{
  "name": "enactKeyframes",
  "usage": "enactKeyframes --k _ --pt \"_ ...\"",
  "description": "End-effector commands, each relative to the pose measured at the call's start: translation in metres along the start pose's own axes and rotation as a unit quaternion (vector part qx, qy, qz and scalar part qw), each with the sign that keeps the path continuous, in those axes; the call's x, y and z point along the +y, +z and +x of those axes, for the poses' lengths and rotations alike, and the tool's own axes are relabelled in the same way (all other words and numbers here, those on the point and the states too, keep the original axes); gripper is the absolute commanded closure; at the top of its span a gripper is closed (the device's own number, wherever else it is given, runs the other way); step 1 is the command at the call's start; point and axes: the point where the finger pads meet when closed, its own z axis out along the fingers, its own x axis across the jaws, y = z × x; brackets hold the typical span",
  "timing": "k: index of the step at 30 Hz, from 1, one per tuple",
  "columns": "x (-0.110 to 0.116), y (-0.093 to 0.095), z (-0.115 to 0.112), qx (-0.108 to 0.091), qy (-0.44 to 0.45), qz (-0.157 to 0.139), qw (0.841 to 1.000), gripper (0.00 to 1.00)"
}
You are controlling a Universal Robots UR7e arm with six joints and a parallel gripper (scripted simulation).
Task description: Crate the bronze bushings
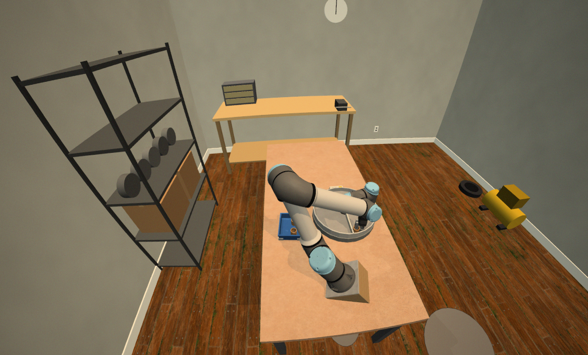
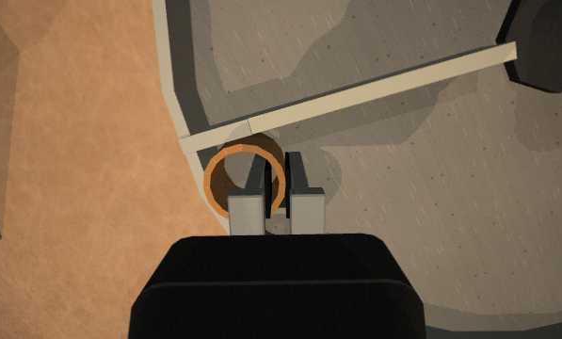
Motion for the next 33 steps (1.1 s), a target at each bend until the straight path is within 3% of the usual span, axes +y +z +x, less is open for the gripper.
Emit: enactKeyframes --k 1,33 --pt "0.0 -0.006 0.0 0.001 0.0 -0.001 1.0 1.0" --pt "0.0 -0.017 0.0 0.001 0.0 -0.001 1.0 1.0"
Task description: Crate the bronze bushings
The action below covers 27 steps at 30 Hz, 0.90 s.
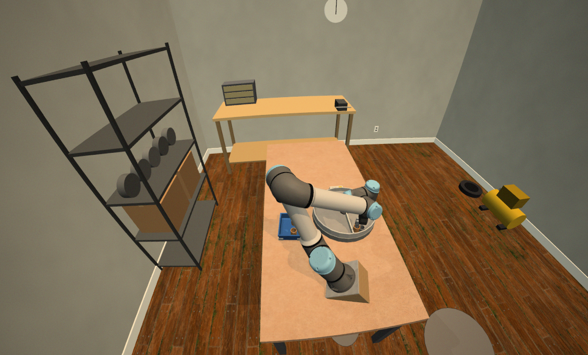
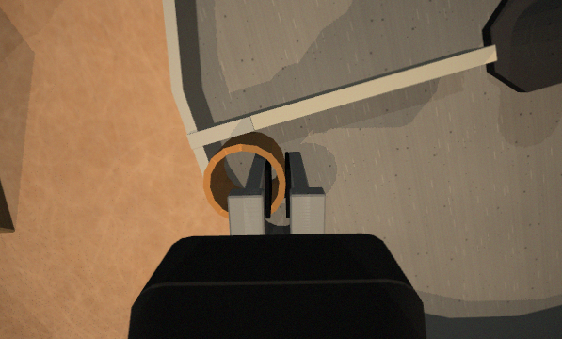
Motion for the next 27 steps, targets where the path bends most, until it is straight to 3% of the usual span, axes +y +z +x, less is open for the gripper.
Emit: enactKeyframes --k 1,27 --pt "0.0 -0.005 0.0 0.001 0.0 -0.001 1.0 1.0" --pt "0.0 -0.015 0.0 0.001 0.0 -0.001 1.0 1.0"
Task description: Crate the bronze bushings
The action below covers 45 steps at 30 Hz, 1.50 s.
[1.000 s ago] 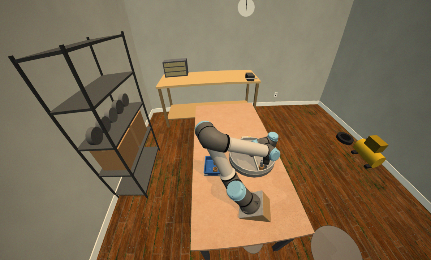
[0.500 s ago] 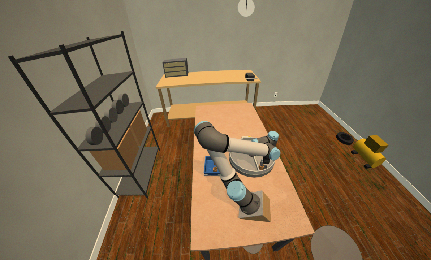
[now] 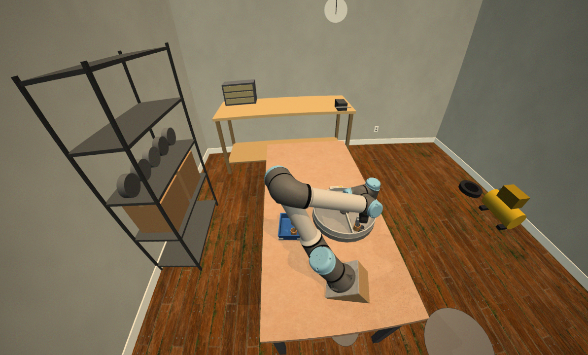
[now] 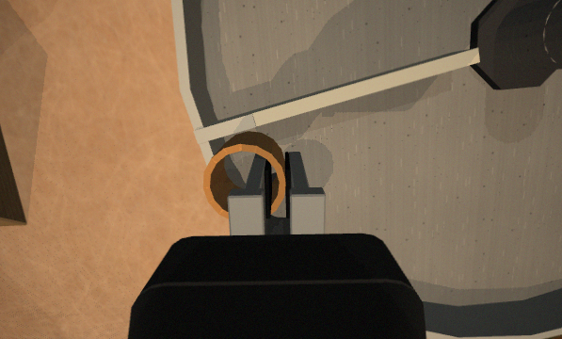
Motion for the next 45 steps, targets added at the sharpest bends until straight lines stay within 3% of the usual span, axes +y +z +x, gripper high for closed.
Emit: enactKeyframes --k 1,22,27,39,45 --pt "0.0 -0.001 0.0 0.0 0.0 0.0 1.0 1.0" --pt "0.0 -0.008 0.0 0.0 0.0 0.0 1.0 1.0" --pt "0.0 -0.027 0.0 0.0 0.0 -0.001 1.0 1.0" --pt "0.0 -0.027 0.0 0.0 0.0 -0.001 1.0 1.0" --pt "0.0 -0.045 0.0 0.001 0.0 -0.001 1.0 1.0"
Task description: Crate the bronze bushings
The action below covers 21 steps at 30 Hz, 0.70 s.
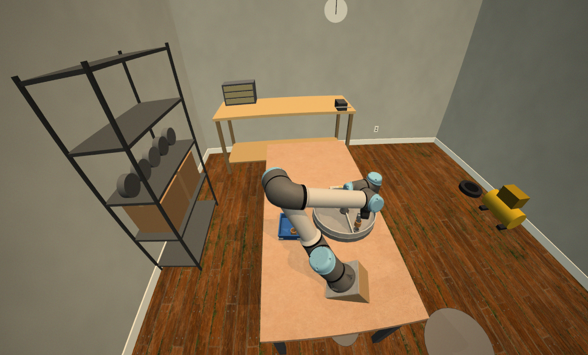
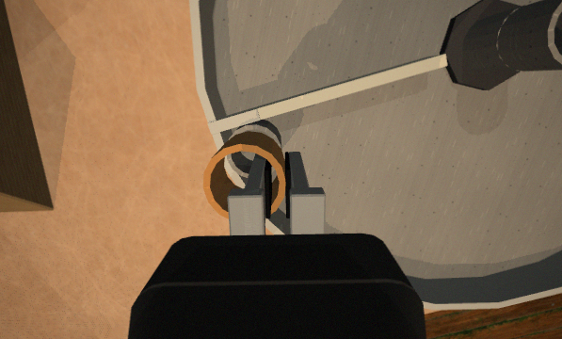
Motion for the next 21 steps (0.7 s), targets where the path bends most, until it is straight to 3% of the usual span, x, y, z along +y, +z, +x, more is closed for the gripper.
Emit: enactKeyframes --k 1,11,16,21 --pt "0.0 -0.009 0.0 0.001 0.0 -0.001 1.0 1.0" --pt "0.0 -0.009 0.0 0.001 0.0 -0.001 1.0 1.0" --pt "-0.059 -0.009 0.0 0.001 0.0 -0.001 1.0 1.0" --pt "-0.059 -0.009 0.0 0.001 0.0 -0.001 1.0 1.0"
